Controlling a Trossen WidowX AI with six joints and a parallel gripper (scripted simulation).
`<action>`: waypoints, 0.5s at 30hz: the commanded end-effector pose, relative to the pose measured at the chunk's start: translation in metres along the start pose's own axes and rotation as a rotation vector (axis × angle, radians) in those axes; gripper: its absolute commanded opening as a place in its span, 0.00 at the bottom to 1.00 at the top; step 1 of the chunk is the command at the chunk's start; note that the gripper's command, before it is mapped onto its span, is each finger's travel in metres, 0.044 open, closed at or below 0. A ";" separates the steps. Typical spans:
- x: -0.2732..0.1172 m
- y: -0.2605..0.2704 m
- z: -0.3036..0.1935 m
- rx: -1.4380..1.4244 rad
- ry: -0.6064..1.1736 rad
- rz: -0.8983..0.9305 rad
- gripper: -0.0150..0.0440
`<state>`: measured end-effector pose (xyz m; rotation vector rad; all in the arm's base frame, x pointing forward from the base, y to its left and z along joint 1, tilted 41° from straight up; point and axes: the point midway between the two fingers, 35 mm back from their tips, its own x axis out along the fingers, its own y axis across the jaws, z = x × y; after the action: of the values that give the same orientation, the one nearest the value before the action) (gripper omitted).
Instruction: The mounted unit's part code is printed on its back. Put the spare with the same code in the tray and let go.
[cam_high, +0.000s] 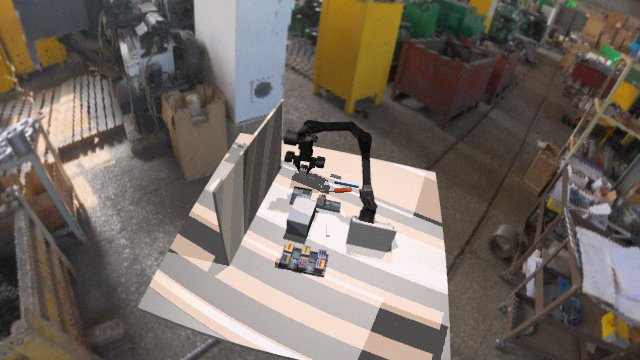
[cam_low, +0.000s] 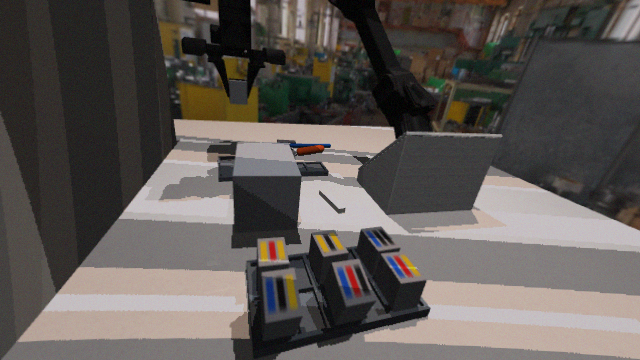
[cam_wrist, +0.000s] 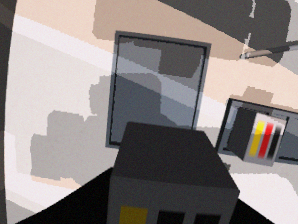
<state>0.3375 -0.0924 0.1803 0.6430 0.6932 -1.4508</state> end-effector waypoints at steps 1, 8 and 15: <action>0.004 0.001 0.001 -0.005 -0.005 -0.001 0.25; 0.011 0.003 0.000 -0.005 -0.004 -0.001 0.25; 0.018 0.004 0.000 -0.004 -0.003 -0.001 0.25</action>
<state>0.3413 -0.1018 0.1695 0.6441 0.6921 -1.4501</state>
